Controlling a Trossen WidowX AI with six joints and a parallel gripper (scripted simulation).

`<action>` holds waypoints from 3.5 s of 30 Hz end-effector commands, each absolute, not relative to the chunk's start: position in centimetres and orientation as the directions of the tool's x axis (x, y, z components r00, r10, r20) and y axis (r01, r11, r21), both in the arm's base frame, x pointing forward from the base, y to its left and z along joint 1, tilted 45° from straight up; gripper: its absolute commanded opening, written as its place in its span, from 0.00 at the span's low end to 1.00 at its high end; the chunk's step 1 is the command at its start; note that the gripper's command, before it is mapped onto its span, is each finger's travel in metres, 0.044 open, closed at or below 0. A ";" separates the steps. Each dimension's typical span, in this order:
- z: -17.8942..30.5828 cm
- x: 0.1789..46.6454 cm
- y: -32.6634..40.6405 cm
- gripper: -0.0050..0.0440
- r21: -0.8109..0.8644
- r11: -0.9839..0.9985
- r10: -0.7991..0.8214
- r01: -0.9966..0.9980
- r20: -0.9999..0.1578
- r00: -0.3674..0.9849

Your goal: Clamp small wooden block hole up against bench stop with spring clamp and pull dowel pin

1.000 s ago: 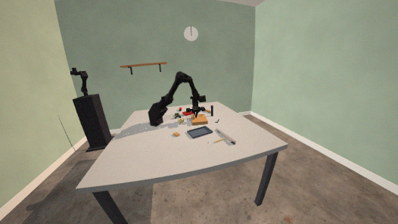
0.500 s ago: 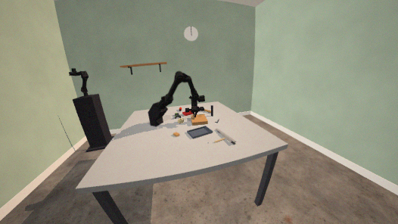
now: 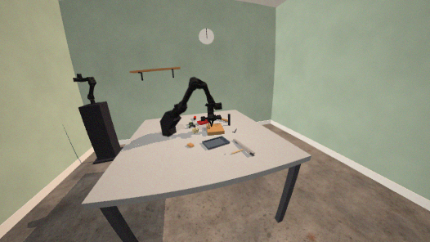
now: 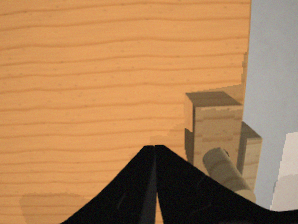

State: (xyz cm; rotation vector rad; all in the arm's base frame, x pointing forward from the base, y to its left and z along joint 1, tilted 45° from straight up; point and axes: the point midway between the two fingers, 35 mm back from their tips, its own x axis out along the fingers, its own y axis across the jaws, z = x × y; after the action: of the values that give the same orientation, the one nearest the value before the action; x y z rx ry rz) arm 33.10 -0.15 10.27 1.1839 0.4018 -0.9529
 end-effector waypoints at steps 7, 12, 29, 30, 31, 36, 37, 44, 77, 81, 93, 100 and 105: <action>11.9 32.1 0.9 0.10 0.599 0.063 -0.414 0.798 -0.712 0.567; 13.1 31.2 1.7 0.10 0.597 0.064 -0.415 0.800 -0.713 0.565; 14.4 30.7 2.0 0.10 0.593 0.066 -0.417 0.802 -0.714 0.563; 14.4 30.8 2.0 0.10 0.594 0.066 -0.417 0.802 -0.713 0.563; 14.4 30.8 2.0 0.10 0.595 0.066 -0.417 0.801 -0.713 0.563; 14.4 30.4 2.1 0.10 0.594 0.069 -0.418 0.801 -0.712 0.564; 14.4 30.4 2.1 0.10 0.594 0.068 -0.418 0.801 -0.712 0.564; 14.4 30.5 2.1 0.10 0.595 0.069 -0.418 0.801 -0.711 0.565; 12.1 32.8 0.7 0.10 0.594 0.065 -0.416 0.802 -0.714 0.562; 11.6 33.2 0.4 0.10 0.594 0.065 -0.417 0.802 -0.714 0.562; 10.4 34.0 -0.3 0.10 0.594 0.066 -0.417 0.802 -0.713 0.563; 10.2 34.1 -0.5 0.10 0.595 0.066 -0.417 0.801 -0.713 0.563; 9.9 33.1 -0.5 0.10 0.595 0.066 -0.417 0.801 -0.713 0.563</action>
State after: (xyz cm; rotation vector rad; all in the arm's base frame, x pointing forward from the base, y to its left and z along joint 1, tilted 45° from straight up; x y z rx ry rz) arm 33.75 -0.46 10.25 1.1781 0.3999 -0.9557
